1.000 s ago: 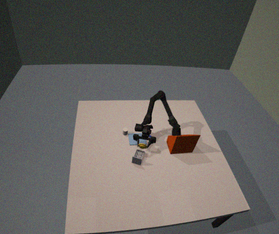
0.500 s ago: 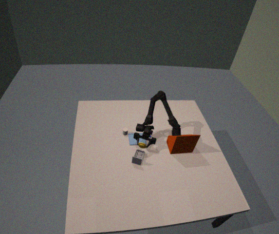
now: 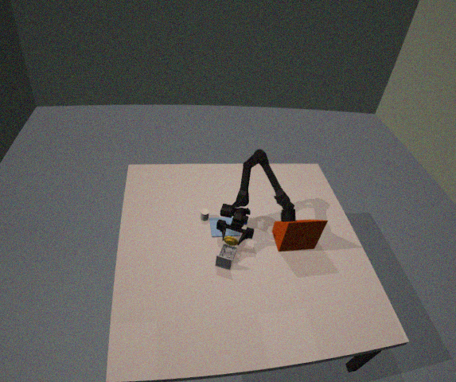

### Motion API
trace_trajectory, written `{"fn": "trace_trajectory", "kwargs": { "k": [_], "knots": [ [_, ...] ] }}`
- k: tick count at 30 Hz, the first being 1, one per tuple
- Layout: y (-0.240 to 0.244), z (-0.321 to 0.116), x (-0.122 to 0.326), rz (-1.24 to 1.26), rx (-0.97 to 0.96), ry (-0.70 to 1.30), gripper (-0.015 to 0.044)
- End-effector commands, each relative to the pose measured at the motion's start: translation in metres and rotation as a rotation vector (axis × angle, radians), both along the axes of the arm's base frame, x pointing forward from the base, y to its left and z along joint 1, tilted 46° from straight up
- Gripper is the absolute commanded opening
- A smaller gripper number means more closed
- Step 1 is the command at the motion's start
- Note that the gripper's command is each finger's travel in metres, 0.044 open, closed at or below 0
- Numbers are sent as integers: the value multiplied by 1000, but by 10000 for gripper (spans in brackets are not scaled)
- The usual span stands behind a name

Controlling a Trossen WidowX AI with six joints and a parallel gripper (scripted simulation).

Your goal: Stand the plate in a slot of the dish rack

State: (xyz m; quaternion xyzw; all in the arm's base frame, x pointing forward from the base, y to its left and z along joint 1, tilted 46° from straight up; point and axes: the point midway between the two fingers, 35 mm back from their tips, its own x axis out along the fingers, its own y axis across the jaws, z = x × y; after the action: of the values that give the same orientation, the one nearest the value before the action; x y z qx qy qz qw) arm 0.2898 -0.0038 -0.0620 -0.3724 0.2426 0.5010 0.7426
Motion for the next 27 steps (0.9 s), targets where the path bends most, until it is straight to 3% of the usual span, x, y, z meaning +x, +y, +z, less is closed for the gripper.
{"fn": "trace_trajectory", "kwargs": {
  "k": [1, 27],
  "knots": [
    [2, -1, 1, 0, 0, 1, 0],
    [-1, -25, 8, -5, -2, 13, 0]
  ]
}}
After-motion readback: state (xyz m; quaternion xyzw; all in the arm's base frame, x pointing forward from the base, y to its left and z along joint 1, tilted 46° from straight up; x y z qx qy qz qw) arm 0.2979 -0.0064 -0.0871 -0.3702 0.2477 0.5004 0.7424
